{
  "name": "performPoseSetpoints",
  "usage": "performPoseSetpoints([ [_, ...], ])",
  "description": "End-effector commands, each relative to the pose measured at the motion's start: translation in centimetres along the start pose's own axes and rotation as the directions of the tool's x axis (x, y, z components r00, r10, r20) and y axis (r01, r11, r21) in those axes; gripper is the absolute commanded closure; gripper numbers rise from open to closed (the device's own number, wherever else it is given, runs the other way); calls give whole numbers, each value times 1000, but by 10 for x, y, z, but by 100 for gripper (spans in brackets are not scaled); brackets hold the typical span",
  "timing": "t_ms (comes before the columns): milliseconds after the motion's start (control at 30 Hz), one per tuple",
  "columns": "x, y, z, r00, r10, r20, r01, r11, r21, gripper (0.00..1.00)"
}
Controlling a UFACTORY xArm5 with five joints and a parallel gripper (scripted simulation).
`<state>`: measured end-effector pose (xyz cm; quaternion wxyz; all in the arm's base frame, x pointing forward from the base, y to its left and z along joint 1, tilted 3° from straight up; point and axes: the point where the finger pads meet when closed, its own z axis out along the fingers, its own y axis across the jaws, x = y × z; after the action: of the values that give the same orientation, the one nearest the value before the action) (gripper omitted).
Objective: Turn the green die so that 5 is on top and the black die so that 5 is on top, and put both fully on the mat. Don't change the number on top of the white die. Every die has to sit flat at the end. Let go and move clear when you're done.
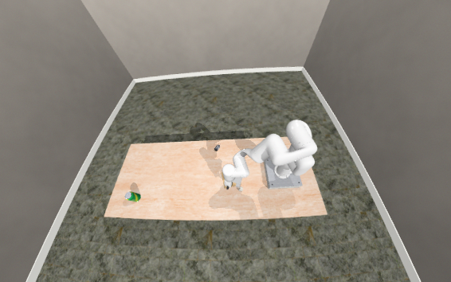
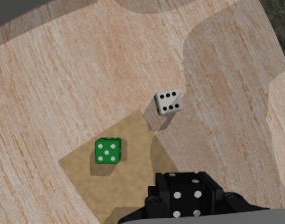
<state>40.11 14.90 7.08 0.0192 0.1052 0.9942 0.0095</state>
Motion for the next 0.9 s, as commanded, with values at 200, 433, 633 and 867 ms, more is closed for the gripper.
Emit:
performPoseSetpoints([
  [200,12,37,2,938,-346,0,346,938,-4,73],
  [433,20,56,4,859,-513,0,513,859,-6,73],
  [633,29,74,5,754,-657,0,657,754,-8,73],
  [867,30,77,6,738,-674,1,674,738,-8,73],
])
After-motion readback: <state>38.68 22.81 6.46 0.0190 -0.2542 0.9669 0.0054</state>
